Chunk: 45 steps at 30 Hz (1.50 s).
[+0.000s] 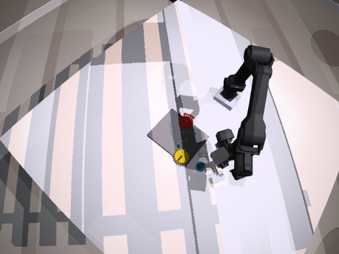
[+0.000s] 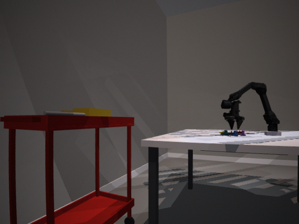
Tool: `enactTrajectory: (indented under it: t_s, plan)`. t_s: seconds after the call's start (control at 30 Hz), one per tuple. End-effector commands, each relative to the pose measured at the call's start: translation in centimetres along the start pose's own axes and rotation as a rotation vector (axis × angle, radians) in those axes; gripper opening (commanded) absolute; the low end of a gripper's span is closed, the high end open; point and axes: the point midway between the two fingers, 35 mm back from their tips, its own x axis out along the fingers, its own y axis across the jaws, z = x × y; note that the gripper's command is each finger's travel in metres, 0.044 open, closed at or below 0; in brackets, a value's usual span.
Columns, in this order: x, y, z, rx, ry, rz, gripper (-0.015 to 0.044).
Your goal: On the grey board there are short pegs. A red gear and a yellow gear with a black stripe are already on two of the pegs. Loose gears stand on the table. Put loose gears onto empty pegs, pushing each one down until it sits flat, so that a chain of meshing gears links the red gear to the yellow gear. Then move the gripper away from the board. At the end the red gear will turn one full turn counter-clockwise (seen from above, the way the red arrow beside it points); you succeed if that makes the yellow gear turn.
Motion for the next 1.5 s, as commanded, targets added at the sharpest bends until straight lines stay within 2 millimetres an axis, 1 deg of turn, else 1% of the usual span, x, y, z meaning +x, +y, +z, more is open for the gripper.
enactTrajectory:
  t_s: [0.0, 0.3, 0.67, 1.13, 1.4, 1.43, 1.47]
  plan:
    - [1.0, -0.1, 0.0, 0.003, 0.004, -0.013, 0.044]
    - [2.3, -0.2, 0.0, 0.003, 0.004, -0.013, 0.044]
    - [2.4, -0.2, 0.0, 0.003, 0.004, -0.013, 0.044]
    - [2.4, -0.2, 0.0, 0.003, 0.004, -0.013, 0.0072]
    - [2.4, -0.2, 0.0, 0.003, 0.004, -0.013, 0.0019]
    - [2.4, -0.2, 0.0, 0.003, 0.004, -0.013, 0.0]
    - [2.3, -0.2, 0.0, 0.003, 0.004, -0.013, 0.0]
